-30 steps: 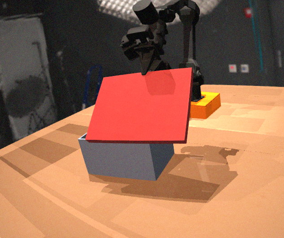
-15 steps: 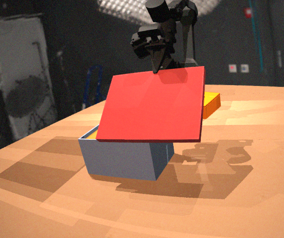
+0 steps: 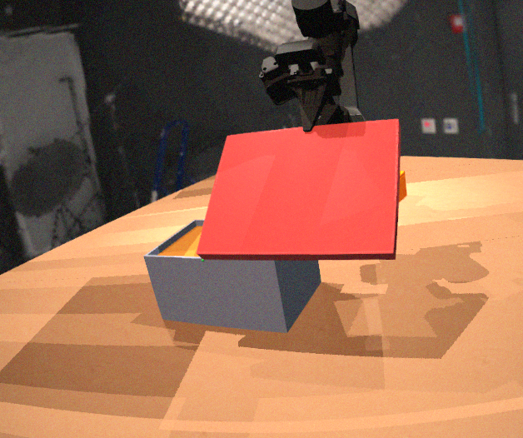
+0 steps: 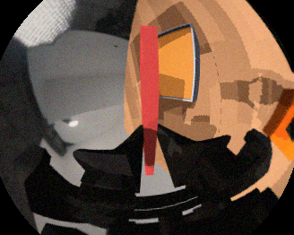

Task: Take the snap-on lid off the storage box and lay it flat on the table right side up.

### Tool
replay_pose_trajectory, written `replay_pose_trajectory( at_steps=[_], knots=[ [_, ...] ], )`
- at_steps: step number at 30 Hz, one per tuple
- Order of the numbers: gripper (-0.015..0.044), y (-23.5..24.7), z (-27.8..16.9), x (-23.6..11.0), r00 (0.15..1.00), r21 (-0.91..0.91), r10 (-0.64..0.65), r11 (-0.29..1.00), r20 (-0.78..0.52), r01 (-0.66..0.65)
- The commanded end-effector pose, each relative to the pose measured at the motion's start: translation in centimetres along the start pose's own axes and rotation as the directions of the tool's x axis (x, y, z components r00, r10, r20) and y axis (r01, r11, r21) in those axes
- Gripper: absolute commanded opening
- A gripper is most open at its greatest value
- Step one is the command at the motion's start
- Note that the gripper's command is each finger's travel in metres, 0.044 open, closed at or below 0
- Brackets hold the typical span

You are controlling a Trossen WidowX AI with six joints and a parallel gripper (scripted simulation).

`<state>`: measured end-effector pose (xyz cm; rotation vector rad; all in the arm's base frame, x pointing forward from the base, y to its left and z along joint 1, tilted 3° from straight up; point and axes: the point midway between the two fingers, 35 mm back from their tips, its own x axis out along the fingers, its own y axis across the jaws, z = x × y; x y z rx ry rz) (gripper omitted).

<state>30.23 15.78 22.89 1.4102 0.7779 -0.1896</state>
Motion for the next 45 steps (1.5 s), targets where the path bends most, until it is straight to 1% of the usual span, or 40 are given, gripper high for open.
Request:
replay_pose_trajectory(
  at_steps=[1, 45],
  knots=[
    [0.0000, 0.1, -0.7, -0.2, 1.000, 0.005, 0.005, 1.000, 0.002, -0.005],
    [0.0000, -0.7, -9.4, -1.1, 1.000, 0.013, 0.003, 1.000, -0.004, -0.003]
  ],
)
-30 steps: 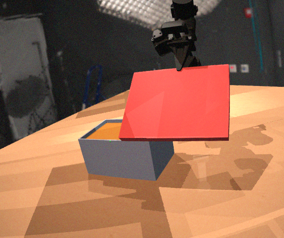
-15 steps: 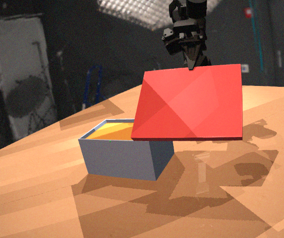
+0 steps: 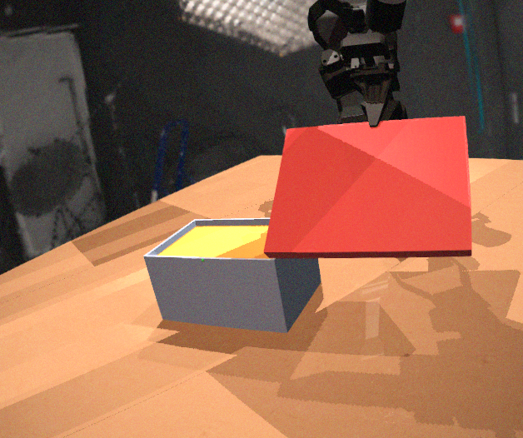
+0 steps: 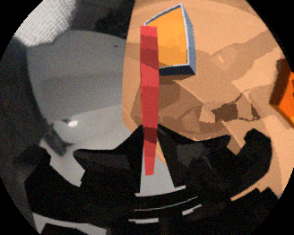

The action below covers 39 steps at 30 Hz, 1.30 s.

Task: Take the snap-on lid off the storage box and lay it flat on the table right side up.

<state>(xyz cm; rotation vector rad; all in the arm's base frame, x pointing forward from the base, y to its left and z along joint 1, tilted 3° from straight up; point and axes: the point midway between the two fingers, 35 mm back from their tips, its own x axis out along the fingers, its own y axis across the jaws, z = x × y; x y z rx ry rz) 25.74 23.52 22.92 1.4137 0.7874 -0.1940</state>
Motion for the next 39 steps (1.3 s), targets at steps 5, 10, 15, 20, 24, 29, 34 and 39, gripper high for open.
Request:
replay_pose_trajectory(
  at_steps=[5, 10, 15, 20, 24, 29, 34, 39],
  knots=[
    [0.0000, 0.2, -1.6, -0.3, 1.000, 0.009, 0.010, 1.000, 0.001, -0.010],
    [0.0000, 0.2, -2.5, -0.4, 1.000, 0.010, 0.009, 1.000, 0.000, -0.009],
    [0.0000, 0.1, -3.5, -0.5, 1.000, 0.011, 0.009, 1.000, 0.000, -0.009],
    [0.0000, 0.0, -4.5, -0.6, 1.000, 0.011, 0.009, 1.000, -0.001, -0.009],
    [0.0000, -0.1, -5.3, -0.7, 1.000, 0.012, 0.009, 1.000, -0.001, -0.009],
    [0.0000, -0.1, -6.3, -0.8, 1.000, 0.013, 0.008, 1.000, -0.002, -0.008],
    [0.0000, -0.2, -6.9, -0.9, 1.000, 0.013, 0.008, 1.000, -0.002, -0.008],
    [0.0000, -0.5, -6.7, -0.7, 1.000, 0.013, 0.008, 1.000, -0.002, -0.008]
  ],
)
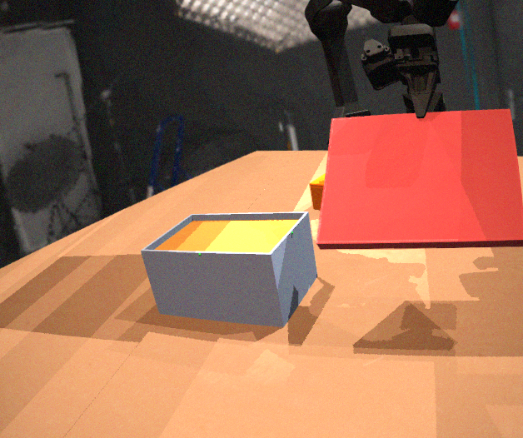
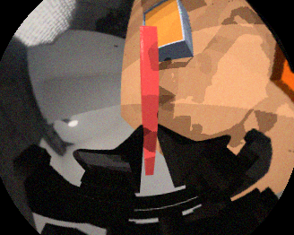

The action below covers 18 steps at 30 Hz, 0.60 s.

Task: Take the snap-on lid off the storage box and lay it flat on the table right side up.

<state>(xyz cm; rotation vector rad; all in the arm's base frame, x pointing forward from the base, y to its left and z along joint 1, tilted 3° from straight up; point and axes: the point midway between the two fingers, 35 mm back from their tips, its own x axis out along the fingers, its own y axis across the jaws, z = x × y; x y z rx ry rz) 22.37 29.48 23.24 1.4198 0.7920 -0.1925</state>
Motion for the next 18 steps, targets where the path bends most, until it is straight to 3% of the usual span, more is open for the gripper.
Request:
replay_pose_trajectory(
  at_steps=[1, 18],
  knots=[
    [0.0000, -0.1, 0.1, 0.2, 1.000, 0.008, 0.008, 1.000, 0.003, -0.008],
    [0.0000, -1.4, 0.3, 1.3, 1.000, 0.008, 0.008, 1.000, 0.003, -0.008]
  ],
)
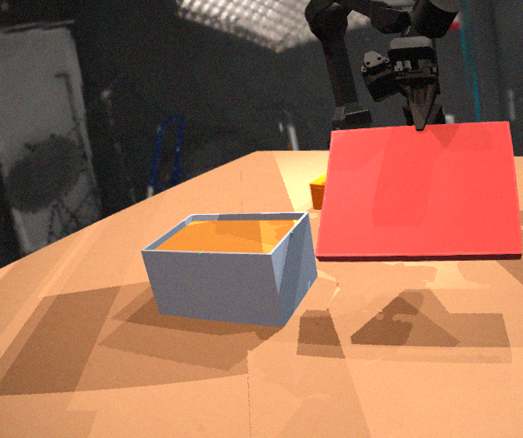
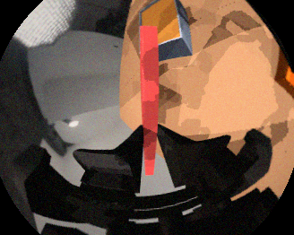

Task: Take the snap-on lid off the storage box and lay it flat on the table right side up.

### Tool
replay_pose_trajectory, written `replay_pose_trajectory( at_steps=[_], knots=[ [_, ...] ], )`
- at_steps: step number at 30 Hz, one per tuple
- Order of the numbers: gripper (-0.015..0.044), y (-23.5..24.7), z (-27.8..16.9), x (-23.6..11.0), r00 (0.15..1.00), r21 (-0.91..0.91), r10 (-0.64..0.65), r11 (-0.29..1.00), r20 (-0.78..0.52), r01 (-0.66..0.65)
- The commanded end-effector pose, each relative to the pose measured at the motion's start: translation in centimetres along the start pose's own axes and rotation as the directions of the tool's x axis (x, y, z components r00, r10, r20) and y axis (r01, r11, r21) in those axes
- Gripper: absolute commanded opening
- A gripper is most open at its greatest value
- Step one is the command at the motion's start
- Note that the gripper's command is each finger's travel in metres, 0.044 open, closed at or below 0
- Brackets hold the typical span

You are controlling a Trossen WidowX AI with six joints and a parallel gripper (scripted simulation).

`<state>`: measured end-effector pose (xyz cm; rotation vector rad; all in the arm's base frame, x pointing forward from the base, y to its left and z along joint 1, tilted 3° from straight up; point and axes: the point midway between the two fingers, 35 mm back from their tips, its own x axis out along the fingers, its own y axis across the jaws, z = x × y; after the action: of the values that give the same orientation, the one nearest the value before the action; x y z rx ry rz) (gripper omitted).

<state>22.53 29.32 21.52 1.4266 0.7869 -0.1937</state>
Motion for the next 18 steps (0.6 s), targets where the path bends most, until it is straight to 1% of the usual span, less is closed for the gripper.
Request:
replay_pose_trajectory(
  at_steps=[1, 18],
  knots=[
    [0.0000, -0.2, 0.0, 0.2, 1.000, 0.001, 0.004, 1.000, 0.001, -0.004],
    [0.0000, -1.2, 0.0, 1.1, 1.000, 0.001, 0.004, 1.000, 0.001, -0.004]
  ],
)
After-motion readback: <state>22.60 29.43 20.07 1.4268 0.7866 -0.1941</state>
